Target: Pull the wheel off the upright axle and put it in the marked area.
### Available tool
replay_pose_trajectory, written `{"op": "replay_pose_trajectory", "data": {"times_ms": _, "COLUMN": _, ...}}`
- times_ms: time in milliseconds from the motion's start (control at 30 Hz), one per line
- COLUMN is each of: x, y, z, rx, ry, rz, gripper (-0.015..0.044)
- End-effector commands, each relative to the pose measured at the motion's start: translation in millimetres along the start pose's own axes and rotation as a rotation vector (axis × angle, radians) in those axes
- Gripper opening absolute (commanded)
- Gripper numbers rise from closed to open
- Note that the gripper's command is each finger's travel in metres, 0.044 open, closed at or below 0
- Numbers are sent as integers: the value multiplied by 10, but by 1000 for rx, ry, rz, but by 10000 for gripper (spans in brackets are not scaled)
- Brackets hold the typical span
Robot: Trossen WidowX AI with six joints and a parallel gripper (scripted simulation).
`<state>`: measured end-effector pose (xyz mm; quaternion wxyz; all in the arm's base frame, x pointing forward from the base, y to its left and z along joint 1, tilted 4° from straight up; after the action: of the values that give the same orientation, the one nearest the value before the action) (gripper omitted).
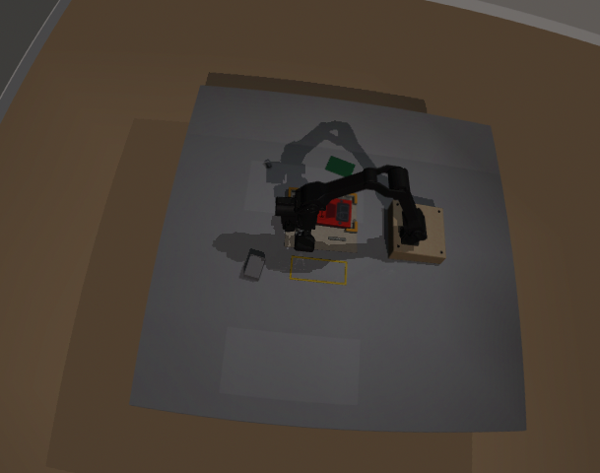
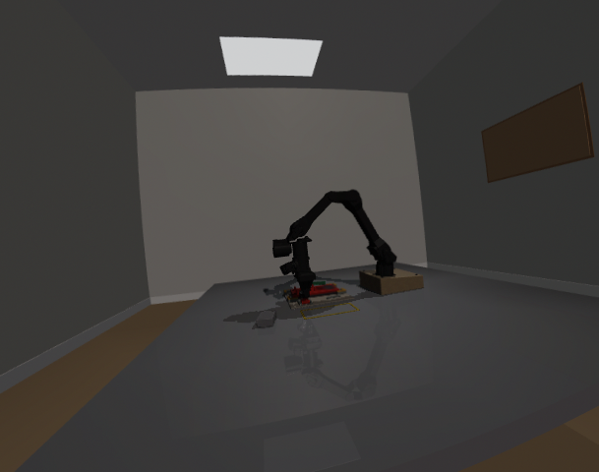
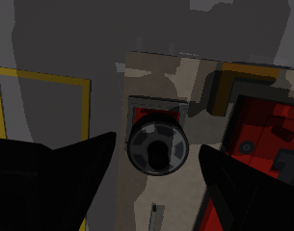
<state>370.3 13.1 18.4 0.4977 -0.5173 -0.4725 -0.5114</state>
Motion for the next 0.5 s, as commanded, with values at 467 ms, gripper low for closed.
{"op": "replay_pose_trajectory", "data": {"times_ms": 467, "x": 9, "y": 0, "z": 0, "rx": 0, "ry": 0, "rz": 1, "gripper": 37}}
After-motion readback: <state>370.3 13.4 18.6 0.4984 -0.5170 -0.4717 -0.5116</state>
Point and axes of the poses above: the point midway between the two fingers, 35 mm back from their tips, its own x axis back along the fingers, its own z axis across the jaws, y = z × x, the point moved 2 cm from there along x, back along the fingers, and after that the axes turned 1 degree about -x, right-handed, at the moved point
